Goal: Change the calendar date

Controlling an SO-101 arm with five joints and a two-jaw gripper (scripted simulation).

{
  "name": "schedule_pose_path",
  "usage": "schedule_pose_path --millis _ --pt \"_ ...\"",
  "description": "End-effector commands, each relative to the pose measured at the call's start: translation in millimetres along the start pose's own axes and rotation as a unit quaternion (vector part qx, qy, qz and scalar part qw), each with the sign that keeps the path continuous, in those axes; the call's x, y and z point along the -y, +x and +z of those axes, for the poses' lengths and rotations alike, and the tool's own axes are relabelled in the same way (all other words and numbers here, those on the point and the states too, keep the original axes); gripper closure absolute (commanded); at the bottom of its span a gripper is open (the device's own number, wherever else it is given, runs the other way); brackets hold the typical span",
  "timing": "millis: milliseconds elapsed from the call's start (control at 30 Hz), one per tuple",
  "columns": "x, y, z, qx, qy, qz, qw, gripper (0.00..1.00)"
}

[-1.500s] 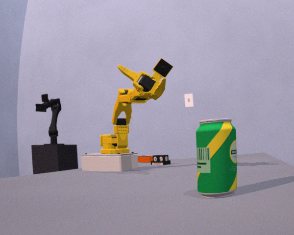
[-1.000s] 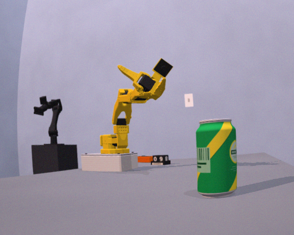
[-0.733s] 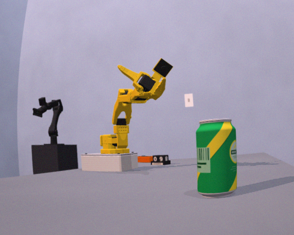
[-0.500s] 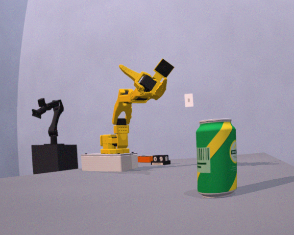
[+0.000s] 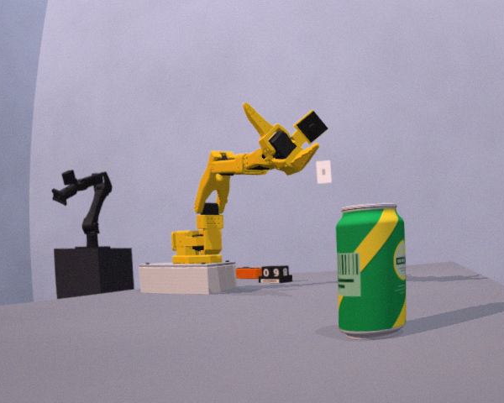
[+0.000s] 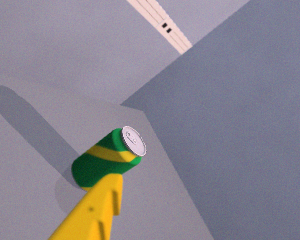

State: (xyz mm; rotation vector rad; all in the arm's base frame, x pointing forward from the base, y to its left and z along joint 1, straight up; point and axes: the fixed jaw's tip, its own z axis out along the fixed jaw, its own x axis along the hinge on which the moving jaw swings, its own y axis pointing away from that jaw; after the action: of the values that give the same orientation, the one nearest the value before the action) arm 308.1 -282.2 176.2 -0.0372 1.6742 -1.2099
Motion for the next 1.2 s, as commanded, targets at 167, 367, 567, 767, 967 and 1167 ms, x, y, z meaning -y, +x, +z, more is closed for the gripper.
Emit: schedule_pose_path --millis 167,367,567,767,967,1167 --pt "-44.1 -38.3 -19.4 0.025 -0.086 -0.088 0.992 0.1" --pt "-91.9 -72.8 -47.7 0.07 -0.173 -0.193 0.963 0.16" --pt "-133.7 -100.3 -85.1 0.132 -0.246 -0.3 0.912 0.22" --pt "-165.6 -119.5 -127.5 0.199 -0.3 -0.393 0.846 0.27" --pt "-186.7 -127.3 -164.9 0.264 -0.331 -0.469 0.775 0.34" --pt "-204.2 -130.3 -211.9 0.344 -0.351 -0.549 0.676 0.42"
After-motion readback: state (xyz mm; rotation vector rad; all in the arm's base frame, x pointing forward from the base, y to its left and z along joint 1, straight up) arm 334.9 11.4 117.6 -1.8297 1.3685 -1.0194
